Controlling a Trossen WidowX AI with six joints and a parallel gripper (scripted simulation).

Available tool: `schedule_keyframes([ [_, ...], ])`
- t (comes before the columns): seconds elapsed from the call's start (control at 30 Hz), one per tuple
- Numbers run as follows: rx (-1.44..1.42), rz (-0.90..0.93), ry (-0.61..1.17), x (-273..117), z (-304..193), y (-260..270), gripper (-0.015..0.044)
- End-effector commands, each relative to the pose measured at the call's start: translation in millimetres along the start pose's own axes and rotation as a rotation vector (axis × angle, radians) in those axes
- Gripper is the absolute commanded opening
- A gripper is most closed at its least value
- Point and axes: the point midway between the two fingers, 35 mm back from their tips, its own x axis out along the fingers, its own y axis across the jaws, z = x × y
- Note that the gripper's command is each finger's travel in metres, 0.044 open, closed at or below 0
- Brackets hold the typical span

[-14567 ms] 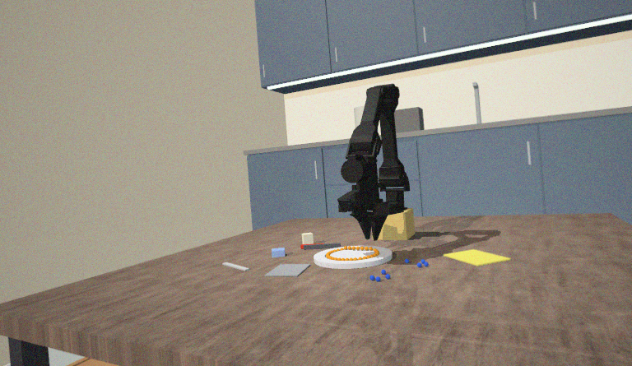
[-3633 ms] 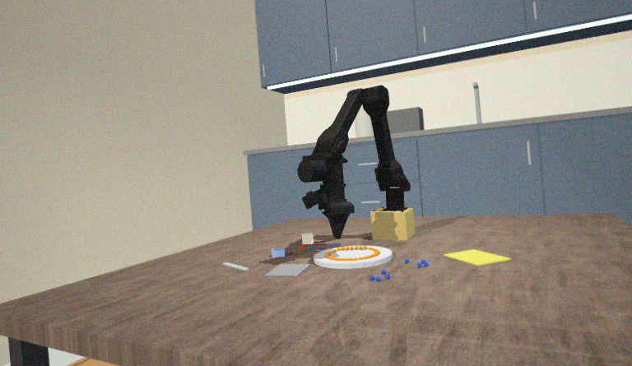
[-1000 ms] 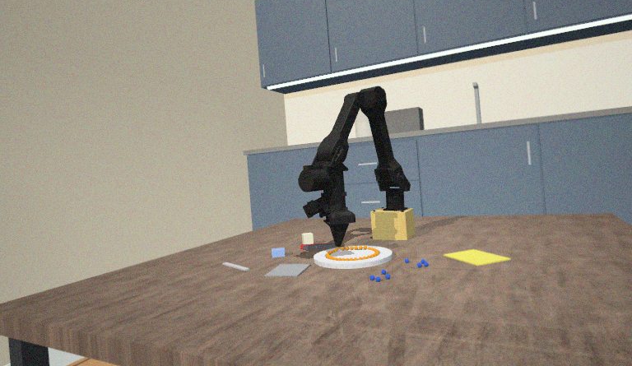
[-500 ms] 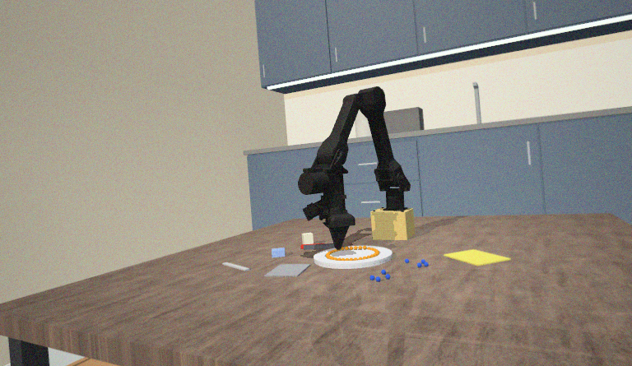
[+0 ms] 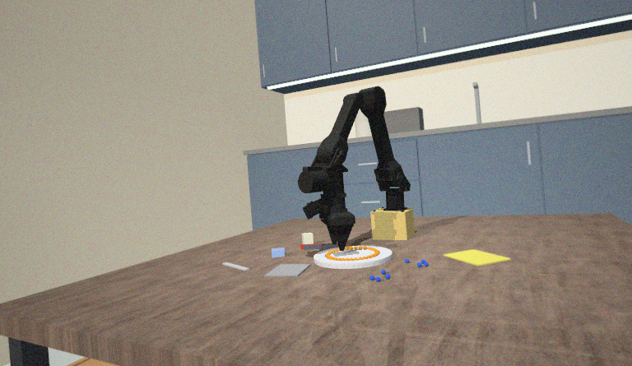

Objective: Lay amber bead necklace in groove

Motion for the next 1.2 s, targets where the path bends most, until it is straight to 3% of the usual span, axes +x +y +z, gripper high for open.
schedule_keyframes([
  [0.0, -0.004, 0.002, 0.002, -4, 0, 0, 0.0440],
  [0.43, -0.004, 0.002, 0.002, -4, 0, 0, 0.0440],
  [0.83, 0.237, 0.004, 0.007, -33, -67, 26, 0.0125],
  [1.17, 0.241, 0.004, 0.008, -17, -68, 26, 0.0120],
])
